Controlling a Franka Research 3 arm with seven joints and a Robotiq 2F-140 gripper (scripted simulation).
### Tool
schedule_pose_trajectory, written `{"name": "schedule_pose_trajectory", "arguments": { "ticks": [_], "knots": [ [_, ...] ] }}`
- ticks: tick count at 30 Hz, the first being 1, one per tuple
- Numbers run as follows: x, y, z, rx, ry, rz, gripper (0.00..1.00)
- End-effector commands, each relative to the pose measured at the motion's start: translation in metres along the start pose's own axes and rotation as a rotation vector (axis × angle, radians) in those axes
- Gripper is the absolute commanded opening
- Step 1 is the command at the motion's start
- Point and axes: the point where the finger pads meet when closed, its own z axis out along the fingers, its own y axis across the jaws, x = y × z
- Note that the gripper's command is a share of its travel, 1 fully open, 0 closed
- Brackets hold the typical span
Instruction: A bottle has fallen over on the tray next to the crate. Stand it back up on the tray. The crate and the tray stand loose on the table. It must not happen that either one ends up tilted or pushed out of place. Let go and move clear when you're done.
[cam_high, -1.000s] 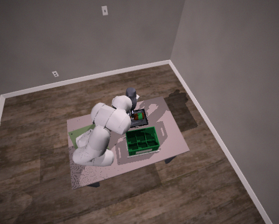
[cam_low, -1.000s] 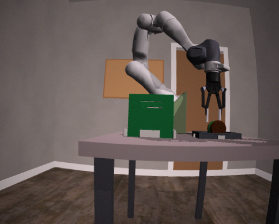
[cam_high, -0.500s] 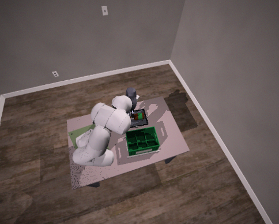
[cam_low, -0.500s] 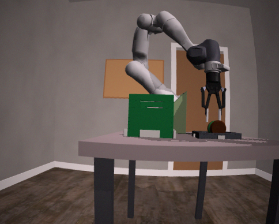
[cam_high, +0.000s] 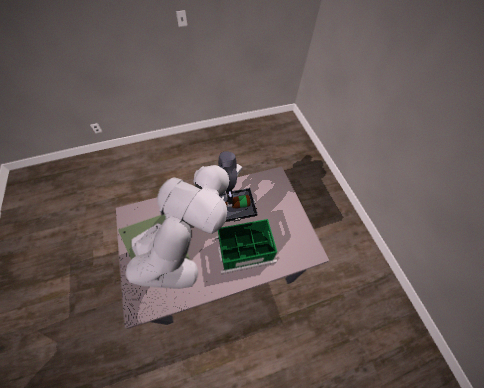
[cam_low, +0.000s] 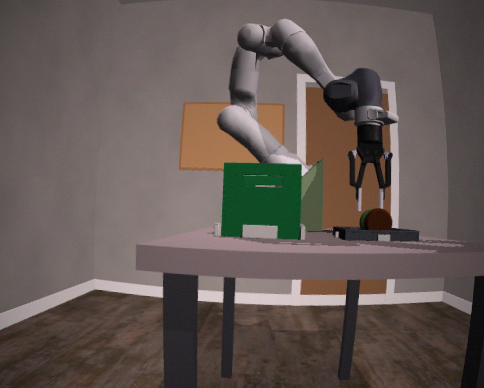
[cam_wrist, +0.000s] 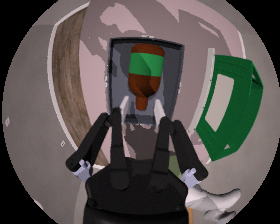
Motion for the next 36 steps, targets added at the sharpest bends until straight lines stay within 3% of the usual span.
{"name": "schedule_pose_trajectory", "arguments": {
  "ticks": [1, 36],
  "knots": [
    [0.000, 0.001, 0.001, 0.000, 0.000, 0.003, 0.38],
    [0.000, 0.001, 0.012, 0.000, 0.000, 0.003, 0.38]
  ]
}}
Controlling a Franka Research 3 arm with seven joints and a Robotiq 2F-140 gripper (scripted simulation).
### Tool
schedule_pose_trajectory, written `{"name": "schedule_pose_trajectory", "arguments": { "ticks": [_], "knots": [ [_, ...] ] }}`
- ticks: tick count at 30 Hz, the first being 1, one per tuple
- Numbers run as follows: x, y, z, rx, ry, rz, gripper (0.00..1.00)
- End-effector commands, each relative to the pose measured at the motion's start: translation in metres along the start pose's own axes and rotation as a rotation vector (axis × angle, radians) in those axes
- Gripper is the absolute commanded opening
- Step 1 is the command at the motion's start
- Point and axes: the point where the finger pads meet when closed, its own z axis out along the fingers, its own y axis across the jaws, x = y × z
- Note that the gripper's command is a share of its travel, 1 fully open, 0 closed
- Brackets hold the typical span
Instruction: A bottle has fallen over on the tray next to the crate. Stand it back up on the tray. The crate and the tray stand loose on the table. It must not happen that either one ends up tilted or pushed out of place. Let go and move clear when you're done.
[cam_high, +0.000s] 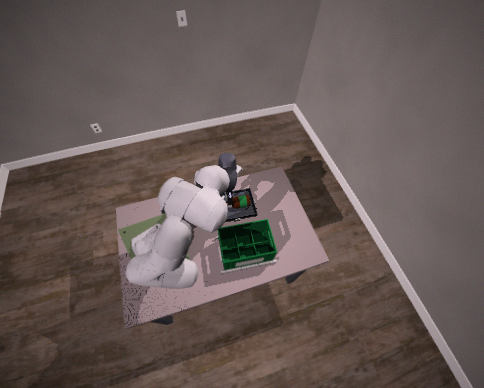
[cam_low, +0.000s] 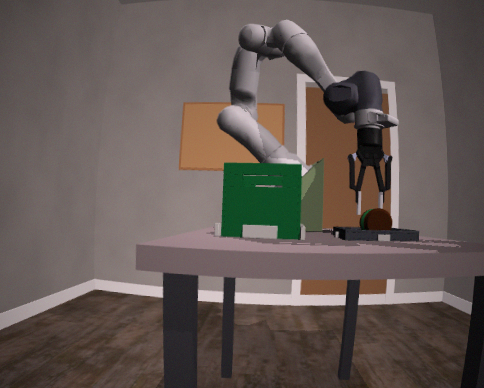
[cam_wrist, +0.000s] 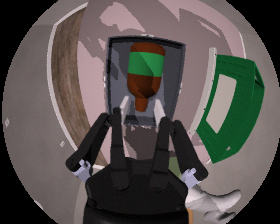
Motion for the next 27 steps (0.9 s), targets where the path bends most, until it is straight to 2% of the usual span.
{"name": "schedule_pose_trajectory", "arguments": {
  "ticks": [1, 27],
  "knots": [
    [0.001, 0.000, 0.004, 0.003, 0.001, 0.003, 0.38],
    [0.001, 0.000, 0.031, 0.003, 0.001, 0.003, 0.38]
  ]
}}
